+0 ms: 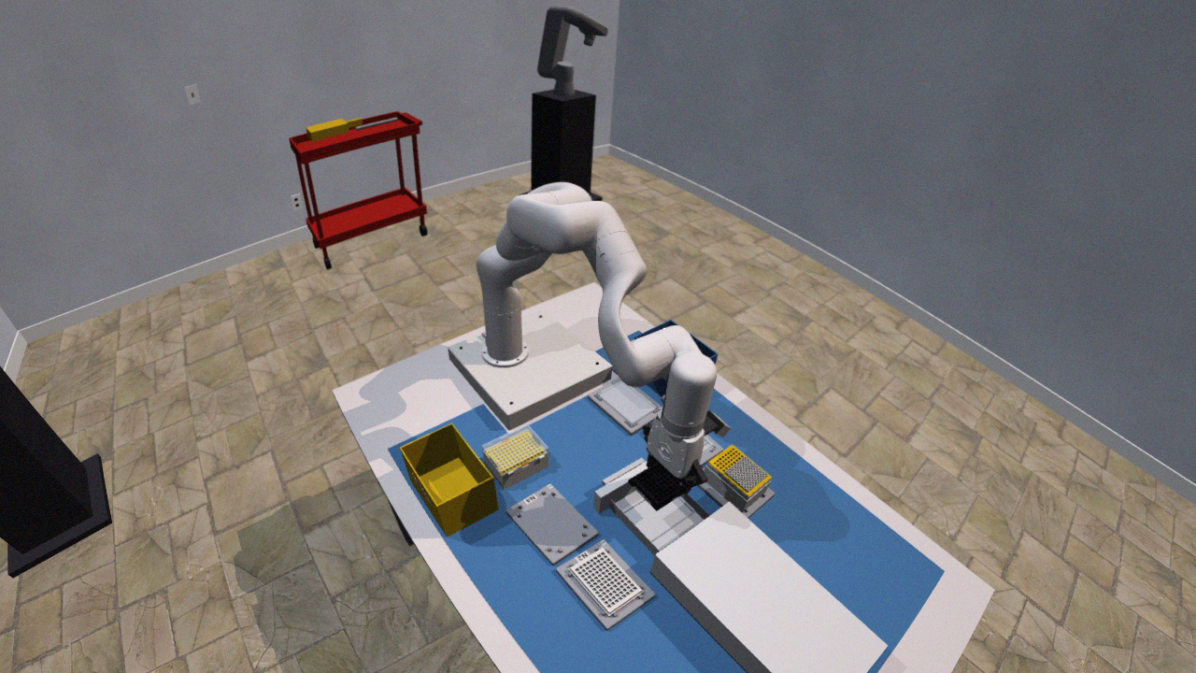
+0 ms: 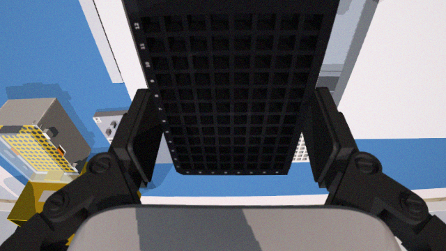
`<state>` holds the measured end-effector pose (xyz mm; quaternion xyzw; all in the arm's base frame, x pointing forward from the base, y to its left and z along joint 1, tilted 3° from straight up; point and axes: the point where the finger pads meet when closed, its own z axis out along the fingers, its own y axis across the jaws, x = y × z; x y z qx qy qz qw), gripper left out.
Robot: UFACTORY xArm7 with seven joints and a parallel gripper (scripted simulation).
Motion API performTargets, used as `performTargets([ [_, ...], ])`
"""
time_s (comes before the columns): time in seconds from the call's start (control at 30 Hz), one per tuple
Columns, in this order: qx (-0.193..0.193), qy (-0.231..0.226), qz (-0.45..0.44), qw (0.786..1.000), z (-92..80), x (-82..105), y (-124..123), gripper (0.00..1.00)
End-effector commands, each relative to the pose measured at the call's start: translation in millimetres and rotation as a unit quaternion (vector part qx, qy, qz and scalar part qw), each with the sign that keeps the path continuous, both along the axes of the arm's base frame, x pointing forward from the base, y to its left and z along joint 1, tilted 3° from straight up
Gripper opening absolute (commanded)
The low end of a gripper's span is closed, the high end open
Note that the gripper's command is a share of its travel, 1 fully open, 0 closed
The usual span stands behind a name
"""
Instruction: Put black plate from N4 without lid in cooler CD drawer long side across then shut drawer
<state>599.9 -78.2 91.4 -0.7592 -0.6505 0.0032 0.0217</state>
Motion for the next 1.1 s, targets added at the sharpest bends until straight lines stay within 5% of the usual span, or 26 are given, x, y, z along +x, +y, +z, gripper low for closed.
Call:
performTargets([
  [0.0,0.0,-0.002,0.0,1.0,-3.4,0.9,0,0.0],
  [1.07,0.0,-0.002,0.0,1.0,-50.0,-0.9,0,0.0],
])
